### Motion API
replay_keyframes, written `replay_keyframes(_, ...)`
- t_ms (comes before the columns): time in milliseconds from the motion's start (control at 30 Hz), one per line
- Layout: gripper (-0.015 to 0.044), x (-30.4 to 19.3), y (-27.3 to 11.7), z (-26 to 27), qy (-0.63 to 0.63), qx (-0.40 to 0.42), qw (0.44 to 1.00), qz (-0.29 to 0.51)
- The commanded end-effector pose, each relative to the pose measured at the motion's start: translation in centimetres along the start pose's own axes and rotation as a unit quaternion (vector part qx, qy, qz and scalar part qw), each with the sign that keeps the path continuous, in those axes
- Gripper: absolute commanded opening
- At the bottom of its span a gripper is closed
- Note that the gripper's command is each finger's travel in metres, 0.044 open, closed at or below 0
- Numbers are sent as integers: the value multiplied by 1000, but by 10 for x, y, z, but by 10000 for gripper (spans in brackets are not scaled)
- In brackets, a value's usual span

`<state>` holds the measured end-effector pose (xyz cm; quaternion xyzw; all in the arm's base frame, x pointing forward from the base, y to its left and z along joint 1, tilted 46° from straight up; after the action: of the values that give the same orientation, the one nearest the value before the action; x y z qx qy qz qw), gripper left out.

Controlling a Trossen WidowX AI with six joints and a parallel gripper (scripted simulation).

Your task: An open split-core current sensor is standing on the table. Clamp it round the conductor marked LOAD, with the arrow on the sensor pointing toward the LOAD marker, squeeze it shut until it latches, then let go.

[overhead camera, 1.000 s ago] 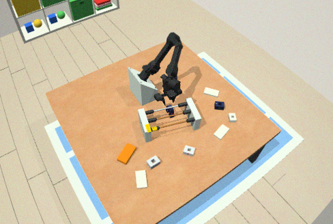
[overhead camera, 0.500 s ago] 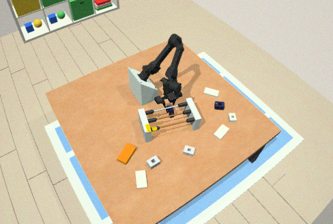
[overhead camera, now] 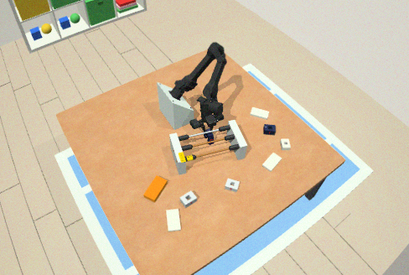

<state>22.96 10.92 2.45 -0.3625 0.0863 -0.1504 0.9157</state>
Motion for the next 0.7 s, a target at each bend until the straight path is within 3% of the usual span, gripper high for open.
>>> replay_keyframes(0,145,0,0,0,-1,0,1000,0)
replay_keyframes(267,92,0,0,0,-1,0,1000,0)
replay_keyframes(400,0,-1,-3,-1,3,-3,1000,2)
replay_keyframes(667,0,-17,-8,-1,3,-3,1000,3)
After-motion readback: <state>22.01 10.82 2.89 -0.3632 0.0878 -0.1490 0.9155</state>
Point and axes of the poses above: the point midway between the two fingers, 35 mm back from their tips, its own y axis out along the fingers, its own z axis across the jaws, x = y × z, the point moved 3 cm from there along -y, back along the fingers, and after that the axes turned 12 degrees about y, right-handed, at the moved point
